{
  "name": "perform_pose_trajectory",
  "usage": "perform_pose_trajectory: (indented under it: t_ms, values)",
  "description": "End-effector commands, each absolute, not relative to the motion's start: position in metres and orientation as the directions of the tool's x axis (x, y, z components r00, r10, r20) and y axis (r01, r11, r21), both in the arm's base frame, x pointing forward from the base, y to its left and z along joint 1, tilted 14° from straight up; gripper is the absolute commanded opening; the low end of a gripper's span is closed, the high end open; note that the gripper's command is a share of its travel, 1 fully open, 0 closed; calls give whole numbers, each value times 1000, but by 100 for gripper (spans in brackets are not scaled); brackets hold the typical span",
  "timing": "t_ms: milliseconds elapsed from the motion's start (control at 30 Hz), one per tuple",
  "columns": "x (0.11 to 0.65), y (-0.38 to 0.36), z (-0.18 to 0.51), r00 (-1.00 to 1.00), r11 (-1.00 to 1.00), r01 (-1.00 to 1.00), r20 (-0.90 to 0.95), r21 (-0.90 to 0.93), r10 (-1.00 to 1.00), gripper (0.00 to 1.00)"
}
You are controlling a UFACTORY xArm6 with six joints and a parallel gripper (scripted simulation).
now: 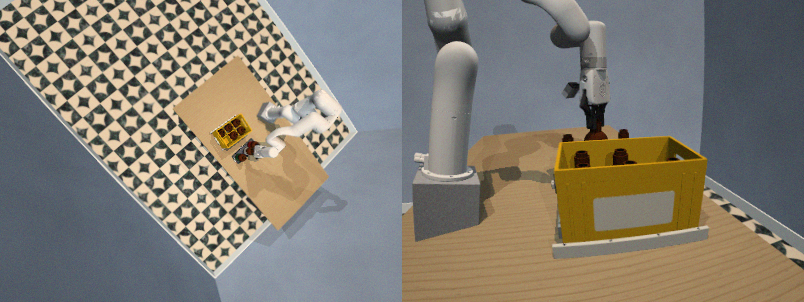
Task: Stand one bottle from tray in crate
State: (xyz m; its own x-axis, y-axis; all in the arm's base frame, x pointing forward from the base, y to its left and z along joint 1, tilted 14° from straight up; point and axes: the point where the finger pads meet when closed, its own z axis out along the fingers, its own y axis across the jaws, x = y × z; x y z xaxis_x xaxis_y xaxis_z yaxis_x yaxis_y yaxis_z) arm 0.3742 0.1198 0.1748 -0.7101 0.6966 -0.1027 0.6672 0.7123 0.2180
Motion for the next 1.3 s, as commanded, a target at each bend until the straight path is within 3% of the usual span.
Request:
perform_pose_trajectory:
  t_ms: [0,1267]
  values:
    - [375,120,177,-710,712,666,-105,222,697,0]
    - [372,119,192,-710,712,666,-105,222,697,0]
